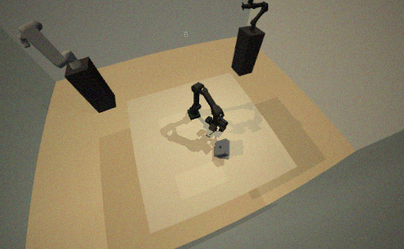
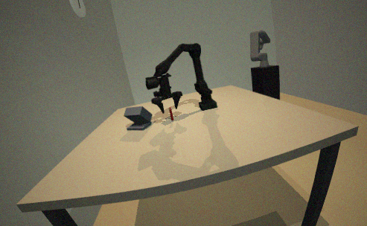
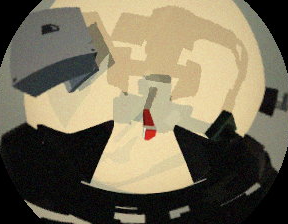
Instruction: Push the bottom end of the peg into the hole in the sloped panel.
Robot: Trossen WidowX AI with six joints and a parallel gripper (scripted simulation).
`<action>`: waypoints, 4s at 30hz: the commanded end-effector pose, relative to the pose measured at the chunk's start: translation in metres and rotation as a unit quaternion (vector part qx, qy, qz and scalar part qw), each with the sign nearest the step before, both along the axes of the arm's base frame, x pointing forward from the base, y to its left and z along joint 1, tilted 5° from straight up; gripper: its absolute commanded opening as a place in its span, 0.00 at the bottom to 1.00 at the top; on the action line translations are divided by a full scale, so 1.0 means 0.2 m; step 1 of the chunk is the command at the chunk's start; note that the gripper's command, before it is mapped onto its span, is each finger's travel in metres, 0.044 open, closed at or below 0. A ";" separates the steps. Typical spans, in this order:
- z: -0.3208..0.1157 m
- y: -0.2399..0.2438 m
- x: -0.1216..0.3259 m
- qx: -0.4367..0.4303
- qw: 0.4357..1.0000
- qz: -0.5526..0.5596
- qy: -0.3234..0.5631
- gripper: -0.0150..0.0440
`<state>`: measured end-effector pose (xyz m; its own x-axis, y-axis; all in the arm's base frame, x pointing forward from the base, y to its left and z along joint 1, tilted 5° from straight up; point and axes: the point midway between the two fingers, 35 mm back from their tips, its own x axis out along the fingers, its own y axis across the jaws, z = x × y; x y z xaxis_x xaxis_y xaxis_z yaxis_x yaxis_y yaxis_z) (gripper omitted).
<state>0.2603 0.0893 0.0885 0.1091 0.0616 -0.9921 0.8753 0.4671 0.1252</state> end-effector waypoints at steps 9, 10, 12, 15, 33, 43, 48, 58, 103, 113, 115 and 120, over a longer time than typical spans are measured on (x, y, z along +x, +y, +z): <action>-0.11 0.00 -0.01 -0.004 1.000 -0.002 0.006 1.00; -0.11 0.00 -0.01 -0.004 1.000 -0.002 0.006 1.00; -0.12 0.00 -0.01 -0.004 1.000 -0.002 0.006 1.00; -0.10 0.00 0.00 -0.001 1.000 0.000 0.002 0.96; -0.10 0.00 0.00 -0.001 1.000 0.000 0.002 0.29; -0.10 0.00 0.00 -0.001 1.000 0.000 0.002 0.25; -0.07 0.00 0.00 -0.001 1.000 0.000 0.003 0.25; 0.12 0.00 -0.01 -0.002 1.000 -0.001 0.004 0.25; 0.31 -0.04 0.05 0.027 0.993 0.116 0.002 0.25; 0.32 -0.05 0.07 0.036 0.988 0.153 -0.003 0.25; 0.32 -0.05 0.08 0.038 0.986 0.160 -0.004 0.25; 0.32 -0.06 0.09 0.043 0.983 0.178 -0.008 0.25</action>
<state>0.2759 0.0783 0.1537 0.0865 0.1743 -0.9809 0.6689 0.7195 0.1868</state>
